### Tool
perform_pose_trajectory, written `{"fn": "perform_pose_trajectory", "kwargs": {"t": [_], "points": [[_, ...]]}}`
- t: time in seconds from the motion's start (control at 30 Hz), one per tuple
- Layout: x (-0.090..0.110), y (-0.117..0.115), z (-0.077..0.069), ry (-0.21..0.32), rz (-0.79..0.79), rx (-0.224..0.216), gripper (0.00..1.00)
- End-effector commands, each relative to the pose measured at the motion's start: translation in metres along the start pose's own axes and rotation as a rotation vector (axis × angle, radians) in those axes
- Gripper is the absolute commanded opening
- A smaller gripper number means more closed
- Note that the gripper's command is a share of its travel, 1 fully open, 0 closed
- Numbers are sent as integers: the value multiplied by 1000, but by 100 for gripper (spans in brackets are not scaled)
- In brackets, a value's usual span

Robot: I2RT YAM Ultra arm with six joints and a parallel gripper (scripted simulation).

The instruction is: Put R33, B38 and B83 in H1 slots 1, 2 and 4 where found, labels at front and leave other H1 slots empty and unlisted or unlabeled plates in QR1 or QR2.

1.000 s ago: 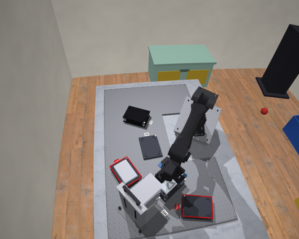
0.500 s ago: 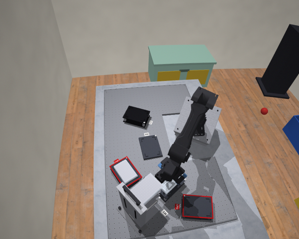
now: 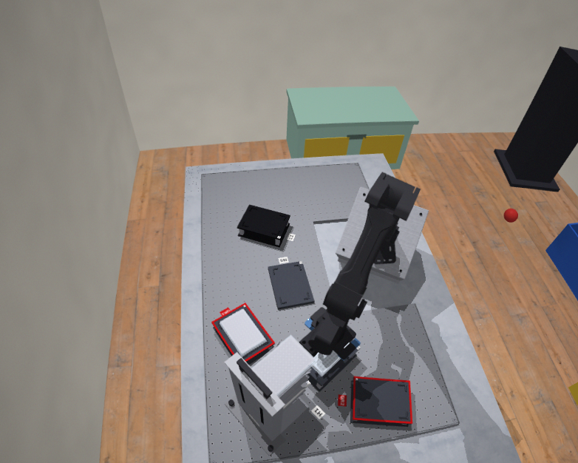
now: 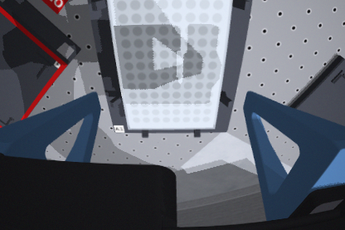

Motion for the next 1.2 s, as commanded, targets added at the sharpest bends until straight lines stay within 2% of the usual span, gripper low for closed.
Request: {"fn": "perform_pose_trajectory", "kwargs": {"t": [0.0,0.27,0.33,0.37,0.4,0.5,0.73,0.83,0.9,0.93,0.97,1.17], "points": [[4,1,10,4,-4,5,100],[3,0,20,-1,0,6,100],[3,0,20,-1,0,6,100],[2,1,14,-21,-3,-4,100],[4,0,21,-3,-2,4,100],[4,1,27,4,-4,5,100],[1,3,34,-7,-5,0,100],[4,0,40,4,-2,6,100],[4,0,40,4,-2,6,100],[2,1,34,-20,-1,-3,100],[4,-1,42,1,0,6,100],[3,1,50,-1,-4,3,100]]}}
Point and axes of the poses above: the point where the finger pads meet when closed, its own z axis out along the fingers, its own y axis across the jaws, x = y × z, the point moved 10 cm from there along -z, back along the fingers, and after that the axes turned 7 degrees about z, right-handed, at the moved point
